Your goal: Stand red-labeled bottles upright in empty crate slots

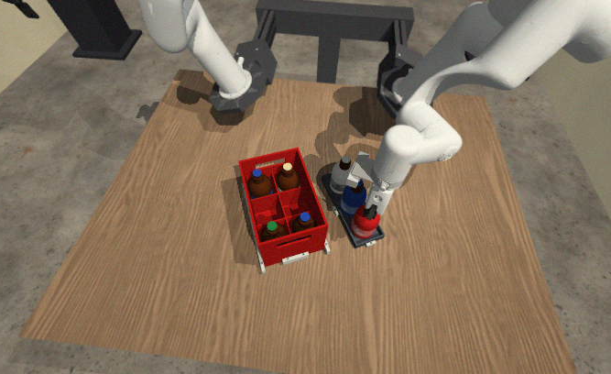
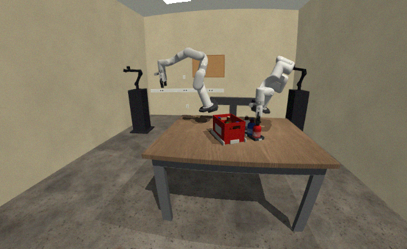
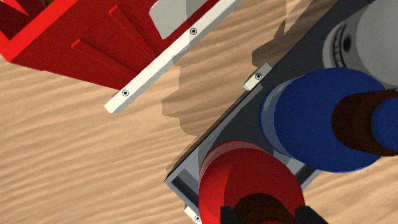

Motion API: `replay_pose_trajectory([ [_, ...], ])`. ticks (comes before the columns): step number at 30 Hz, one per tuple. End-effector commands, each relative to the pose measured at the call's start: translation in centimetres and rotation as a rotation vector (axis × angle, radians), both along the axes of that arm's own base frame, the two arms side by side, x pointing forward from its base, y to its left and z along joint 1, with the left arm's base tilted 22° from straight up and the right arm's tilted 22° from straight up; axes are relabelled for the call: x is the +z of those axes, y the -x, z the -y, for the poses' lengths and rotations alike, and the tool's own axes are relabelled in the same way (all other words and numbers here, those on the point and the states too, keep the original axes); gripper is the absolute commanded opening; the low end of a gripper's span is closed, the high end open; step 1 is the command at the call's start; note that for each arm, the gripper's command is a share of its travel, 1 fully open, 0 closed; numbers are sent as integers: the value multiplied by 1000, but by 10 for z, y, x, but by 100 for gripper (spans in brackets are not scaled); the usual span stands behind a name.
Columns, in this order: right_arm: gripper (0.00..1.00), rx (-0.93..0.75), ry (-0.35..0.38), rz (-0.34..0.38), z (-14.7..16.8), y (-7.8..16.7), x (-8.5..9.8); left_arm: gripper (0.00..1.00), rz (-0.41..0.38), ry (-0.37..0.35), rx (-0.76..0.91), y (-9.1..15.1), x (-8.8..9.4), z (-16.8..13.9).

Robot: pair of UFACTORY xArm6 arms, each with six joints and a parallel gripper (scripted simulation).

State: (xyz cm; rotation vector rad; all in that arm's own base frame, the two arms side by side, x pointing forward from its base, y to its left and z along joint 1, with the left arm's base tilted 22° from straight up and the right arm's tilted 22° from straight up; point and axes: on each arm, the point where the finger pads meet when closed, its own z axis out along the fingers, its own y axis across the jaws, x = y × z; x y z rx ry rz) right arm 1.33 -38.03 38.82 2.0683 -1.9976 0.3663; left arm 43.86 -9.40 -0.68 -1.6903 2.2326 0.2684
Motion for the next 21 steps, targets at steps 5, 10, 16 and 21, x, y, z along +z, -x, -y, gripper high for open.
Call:
replay_pose_trajectory([
  [5,100,0,5,0,0,0,2,0,3,1,-1,-1,1,1],
  [10,100,0,5,0,0,0,2,0,3,1,-1,-1,2,1],
  [16,100,0,5,0,0,0,2,0,3,1,-1,-1,3,1],
  [21,100,0,5,0,0,0,2,0,3,1,-1,-1,6,2],
])
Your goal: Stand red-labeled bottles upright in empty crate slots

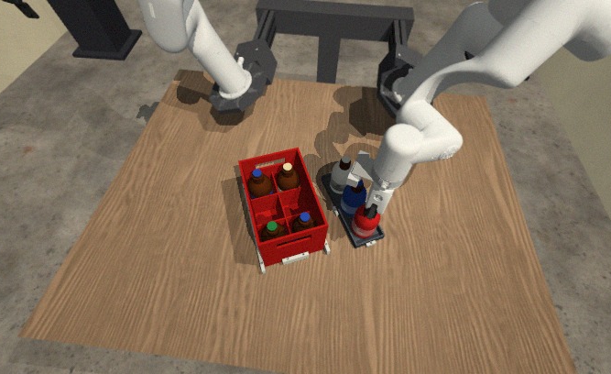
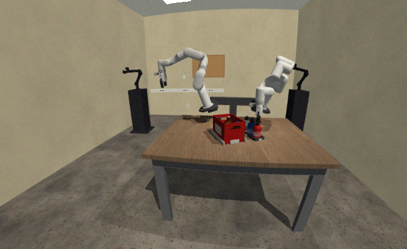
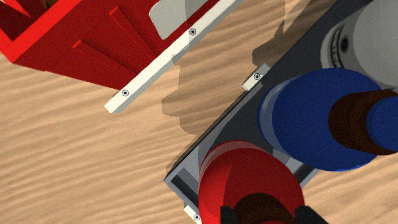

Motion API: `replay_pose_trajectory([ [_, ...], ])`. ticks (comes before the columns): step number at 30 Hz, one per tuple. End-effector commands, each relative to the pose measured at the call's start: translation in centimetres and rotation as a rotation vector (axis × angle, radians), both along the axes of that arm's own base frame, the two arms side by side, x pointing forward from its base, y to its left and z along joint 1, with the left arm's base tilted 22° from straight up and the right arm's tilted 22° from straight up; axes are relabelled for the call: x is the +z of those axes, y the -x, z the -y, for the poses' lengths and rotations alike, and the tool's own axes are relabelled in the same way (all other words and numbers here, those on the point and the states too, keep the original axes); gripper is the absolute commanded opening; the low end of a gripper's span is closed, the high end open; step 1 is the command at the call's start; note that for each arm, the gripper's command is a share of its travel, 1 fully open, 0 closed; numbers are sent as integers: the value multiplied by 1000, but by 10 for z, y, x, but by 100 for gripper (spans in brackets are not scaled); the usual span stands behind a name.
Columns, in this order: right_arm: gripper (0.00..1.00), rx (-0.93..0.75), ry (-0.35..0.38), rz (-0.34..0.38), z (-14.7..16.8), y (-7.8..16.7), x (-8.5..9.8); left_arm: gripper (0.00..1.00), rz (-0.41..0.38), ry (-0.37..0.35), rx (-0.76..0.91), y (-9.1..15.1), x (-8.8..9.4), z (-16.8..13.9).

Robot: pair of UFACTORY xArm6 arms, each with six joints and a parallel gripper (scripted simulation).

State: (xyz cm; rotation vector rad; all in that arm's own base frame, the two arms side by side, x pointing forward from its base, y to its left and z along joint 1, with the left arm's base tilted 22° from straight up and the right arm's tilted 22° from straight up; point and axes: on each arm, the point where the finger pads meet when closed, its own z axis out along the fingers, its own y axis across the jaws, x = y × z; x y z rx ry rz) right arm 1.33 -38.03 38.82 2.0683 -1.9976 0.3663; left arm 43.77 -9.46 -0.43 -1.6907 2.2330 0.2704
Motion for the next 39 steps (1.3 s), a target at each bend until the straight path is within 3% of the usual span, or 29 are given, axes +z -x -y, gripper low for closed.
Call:
replay_pose_trajectory([
  [1,100,0,5,0,0,0,2,0,5,2,-1,-1,4,2],
  [39,100,0,5,0,0,0,2,0,5,2,-1,3,36,12],
])
